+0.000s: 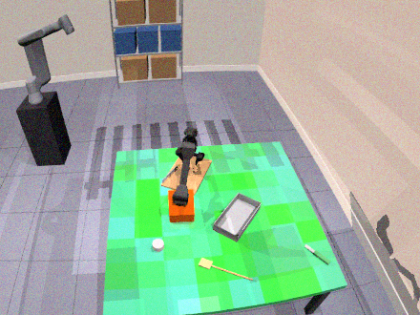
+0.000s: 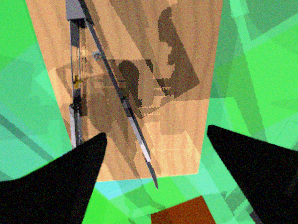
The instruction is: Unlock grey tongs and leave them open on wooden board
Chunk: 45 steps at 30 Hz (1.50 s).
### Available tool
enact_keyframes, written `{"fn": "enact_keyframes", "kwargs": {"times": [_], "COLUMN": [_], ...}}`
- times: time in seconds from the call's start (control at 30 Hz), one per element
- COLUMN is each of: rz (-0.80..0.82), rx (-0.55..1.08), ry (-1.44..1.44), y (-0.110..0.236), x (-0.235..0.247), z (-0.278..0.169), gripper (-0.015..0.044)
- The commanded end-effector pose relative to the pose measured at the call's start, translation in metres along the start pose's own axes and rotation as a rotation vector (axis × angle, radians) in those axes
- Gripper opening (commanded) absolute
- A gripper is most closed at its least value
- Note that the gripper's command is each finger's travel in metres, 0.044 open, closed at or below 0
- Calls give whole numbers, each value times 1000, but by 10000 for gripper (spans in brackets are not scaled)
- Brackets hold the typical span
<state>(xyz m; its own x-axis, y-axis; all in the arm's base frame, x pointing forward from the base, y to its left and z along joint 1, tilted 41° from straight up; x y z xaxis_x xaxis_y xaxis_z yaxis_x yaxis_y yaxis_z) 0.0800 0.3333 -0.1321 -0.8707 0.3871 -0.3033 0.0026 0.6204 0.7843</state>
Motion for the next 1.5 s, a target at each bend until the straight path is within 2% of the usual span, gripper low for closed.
{"fn": "enact_keyframes", "kwargs": {"times": [0.0,0.1,0.33,0.57,1.47], "rz": [0,-3,-2,12,12], "rx": [-4,0,-1,-8,-8], "ry": [-10,-10,-11,-29,-29], "y": [36,49,51,100,100], "x": [-57,-81,-81,-85,-85], "z": [1,-2,-2,-5,-5], "gripper": [440,440,440,440,440]}}
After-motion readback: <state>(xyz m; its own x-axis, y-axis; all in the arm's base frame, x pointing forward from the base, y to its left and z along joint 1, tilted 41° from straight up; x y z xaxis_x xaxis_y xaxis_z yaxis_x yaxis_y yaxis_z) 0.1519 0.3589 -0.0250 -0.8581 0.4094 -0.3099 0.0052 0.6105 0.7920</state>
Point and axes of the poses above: the point midway between the two fingers, 35 mm back from their tips, its own y axis back along the fingers, its own x axis across the jaws, z = x × y, the point moved 9 cm from there along y, back along the fingers, and after that the axes turned 4 degrees about -y, right-handed, at the moved point
